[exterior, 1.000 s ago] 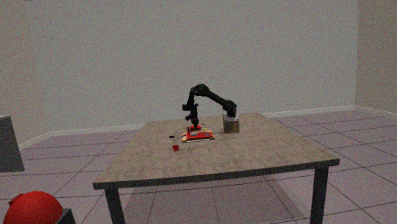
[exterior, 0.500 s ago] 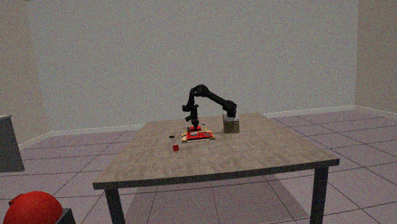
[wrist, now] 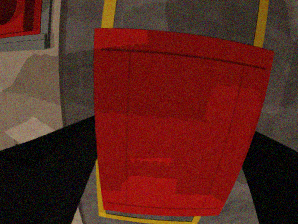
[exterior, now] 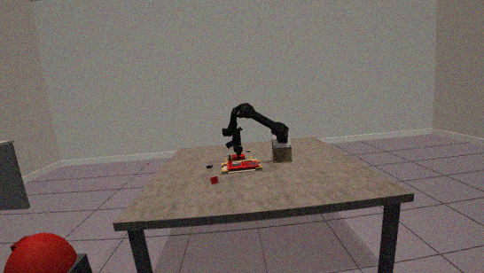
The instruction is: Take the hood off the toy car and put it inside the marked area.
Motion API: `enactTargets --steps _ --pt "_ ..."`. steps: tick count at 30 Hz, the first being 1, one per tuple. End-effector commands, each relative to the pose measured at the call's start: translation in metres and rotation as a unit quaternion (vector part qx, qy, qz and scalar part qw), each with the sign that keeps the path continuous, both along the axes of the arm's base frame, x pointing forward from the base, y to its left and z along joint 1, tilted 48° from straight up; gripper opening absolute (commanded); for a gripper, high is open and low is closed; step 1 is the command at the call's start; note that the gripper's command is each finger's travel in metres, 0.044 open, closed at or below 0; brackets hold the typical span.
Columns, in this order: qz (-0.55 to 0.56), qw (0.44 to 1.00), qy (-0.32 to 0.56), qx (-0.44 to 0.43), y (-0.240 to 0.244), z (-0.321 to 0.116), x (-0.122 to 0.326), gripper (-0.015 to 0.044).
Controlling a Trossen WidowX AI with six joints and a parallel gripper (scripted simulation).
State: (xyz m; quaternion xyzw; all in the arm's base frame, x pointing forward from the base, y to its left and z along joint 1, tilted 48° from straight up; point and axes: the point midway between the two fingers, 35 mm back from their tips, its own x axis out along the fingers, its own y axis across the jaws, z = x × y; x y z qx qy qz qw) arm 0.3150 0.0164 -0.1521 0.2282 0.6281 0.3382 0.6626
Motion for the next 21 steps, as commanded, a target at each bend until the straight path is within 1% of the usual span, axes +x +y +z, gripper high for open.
enactTargets --steps 1,5,8,13,21 --pt "0.0 1.0 0.0 0.0 0.0 0.0 0.0 0.0341" --pt "0.0 1.0 0.0 0.0 -0.002 0.001 0.0 0.044" --pt "0.001 1.0 0.001 0.0 -0.017 0.013 0.003 0.044" --pt "0.003 1.0 0.003 0.003 -0.053 0.047 0.003 0.044" --pt "0.004 1.0 0.003 0.003 -0.055 0.048 0.003 0.044"
